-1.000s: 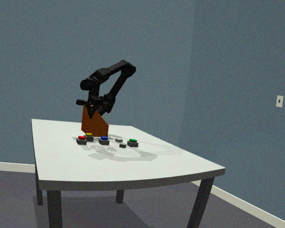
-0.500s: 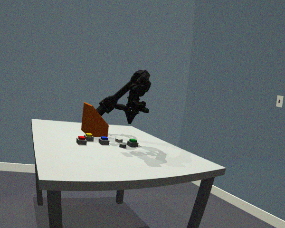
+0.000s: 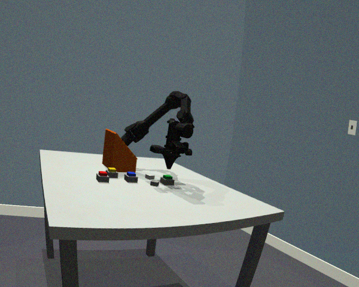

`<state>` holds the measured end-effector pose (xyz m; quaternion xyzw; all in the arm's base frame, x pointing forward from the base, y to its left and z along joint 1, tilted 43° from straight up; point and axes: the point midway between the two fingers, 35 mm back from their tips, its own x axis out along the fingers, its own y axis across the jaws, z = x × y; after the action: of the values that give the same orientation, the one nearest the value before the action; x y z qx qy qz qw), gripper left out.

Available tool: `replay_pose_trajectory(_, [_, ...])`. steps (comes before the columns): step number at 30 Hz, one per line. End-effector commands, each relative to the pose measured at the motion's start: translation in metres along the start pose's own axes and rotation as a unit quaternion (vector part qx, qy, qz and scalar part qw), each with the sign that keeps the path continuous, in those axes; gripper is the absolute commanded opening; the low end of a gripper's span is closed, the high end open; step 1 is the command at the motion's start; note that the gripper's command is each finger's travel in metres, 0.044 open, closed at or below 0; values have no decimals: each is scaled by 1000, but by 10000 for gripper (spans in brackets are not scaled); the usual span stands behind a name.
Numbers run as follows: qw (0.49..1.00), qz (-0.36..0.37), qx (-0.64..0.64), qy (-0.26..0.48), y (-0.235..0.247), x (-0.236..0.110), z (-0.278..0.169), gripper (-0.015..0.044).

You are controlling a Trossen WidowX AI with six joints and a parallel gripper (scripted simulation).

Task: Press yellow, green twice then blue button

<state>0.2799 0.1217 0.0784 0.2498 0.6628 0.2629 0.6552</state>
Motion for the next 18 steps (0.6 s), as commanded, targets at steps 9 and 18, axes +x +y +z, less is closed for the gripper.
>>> replay_pose_trajectory(9, [1000, 3, 4, -3, 0, 18, 1, 20])
replay_pose_trajectory(18, [1000, 3, 4, -3, 0, 32, 1, 20])
